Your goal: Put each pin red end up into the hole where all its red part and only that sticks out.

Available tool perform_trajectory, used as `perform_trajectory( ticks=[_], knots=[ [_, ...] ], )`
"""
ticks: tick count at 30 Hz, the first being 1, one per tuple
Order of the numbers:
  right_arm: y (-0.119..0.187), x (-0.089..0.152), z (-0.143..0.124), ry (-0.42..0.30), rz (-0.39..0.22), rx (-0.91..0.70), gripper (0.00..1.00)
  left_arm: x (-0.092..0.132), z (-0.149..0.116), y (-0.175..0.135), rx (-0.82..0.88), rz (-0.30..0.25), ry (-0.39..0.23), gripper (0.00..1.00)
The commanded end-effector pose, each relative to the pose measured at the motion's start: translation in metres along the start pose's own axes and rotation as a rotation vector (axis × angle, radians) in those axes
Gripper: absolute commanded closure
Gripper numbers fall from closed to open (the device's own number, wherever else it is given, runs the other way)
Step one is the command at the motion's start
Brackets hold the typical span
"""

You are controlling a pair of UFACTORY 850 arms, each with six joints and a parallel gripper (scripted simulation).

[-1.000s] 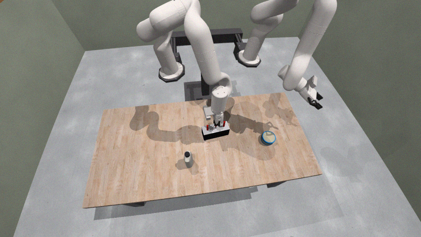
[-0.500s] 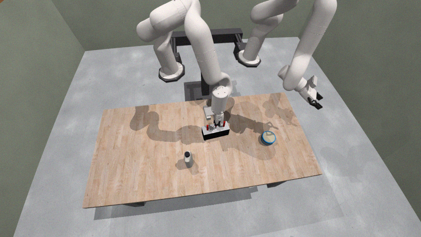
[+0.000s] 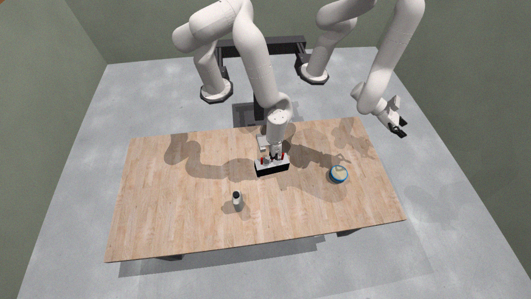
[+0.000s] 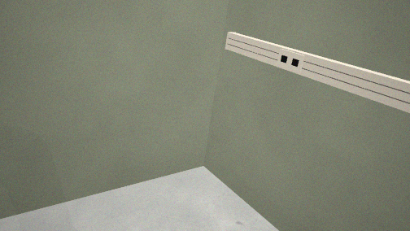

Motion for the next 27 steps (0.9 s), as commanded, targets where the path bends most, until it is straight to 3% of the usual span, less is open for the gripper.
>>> perform_trajectory(
  ticks=[1, 27],
  knots=[
    [-0.0010, 0.0010, 0.0000, 0.000, 0.002, 0.000, 1.00, -0.0001, 0.0009, 0.0008, 0.001, -0.001, 0.002, 0.00],
    [-0.0001, -0.0029, -0.0010, 0.001, 0.003, 0.000, 1.00, -0.0001, 0.0009, 0.0008, 0.001, -0.001, 0.002, 0.00]
  ],
)
Point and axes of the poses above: on each arm, the point where the finger pads meet when closed, its own x axis back along the fingers, its own y axis across the jaws, z = x × y, the point moved 3 cm from there along x, back along the fingers, and after that the axes turned 15 degrees about x, right-handed, at the moved point
